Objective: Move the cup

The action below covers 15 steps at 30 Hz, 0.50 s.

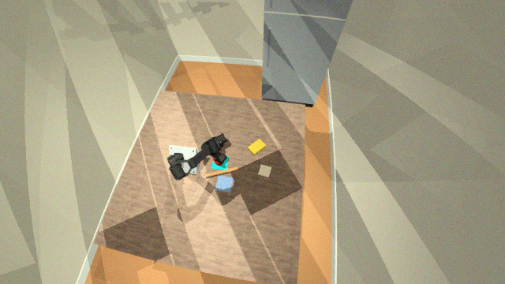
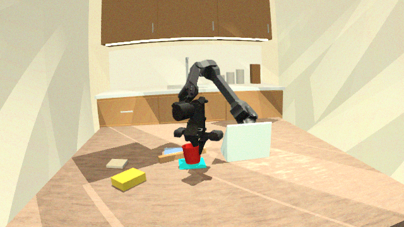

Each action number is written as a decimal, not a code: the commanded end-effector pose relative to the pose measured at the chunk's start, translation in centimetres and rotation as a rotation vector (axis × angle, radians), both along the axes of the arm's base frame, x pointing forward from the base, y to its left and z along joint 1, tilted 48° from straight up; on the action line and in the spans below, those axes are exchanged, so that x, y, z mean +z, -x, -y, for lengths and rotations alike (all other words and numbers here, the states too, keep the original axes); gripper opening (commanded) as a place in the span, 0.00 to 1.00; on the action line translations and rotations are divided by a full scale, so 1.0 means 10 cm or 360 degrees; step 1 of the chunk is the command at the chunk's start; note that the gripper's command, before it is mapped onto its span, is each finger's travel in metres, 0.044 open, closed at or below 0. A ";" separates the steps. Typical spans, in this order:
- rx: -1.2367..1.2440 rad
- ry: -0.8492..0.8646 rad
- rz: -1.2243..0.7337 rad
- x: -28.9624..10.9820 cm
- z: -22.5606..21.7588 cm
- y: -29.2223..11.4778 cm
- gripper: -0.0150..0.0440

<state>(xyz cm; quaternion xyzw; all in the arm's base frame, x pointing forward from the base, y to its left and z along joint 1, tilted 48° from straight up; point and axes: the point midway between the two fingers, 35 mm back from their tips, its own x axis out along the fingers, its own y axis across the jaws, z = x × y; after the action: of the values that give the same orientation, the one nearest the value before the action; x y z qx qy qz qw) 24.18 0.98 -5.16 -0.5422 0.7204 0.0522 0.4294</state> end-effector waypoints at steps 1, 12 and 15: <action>0.0000 -0.0001 0.0002 0.00 0.00 0.00 0.30; 0.0001 -0.0001 0.0002 0.01 -0.02 0.00 0.47; 0.0002 -0.0001 0.0001 0.03 -0.04 -0.01 0.47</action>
<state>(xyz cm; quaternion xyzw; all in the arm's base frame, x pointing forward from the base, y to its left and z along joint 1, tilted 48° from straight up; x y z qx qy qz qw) 24.15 1.06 -5.02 -0.5438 0.7209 0.0531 0.4264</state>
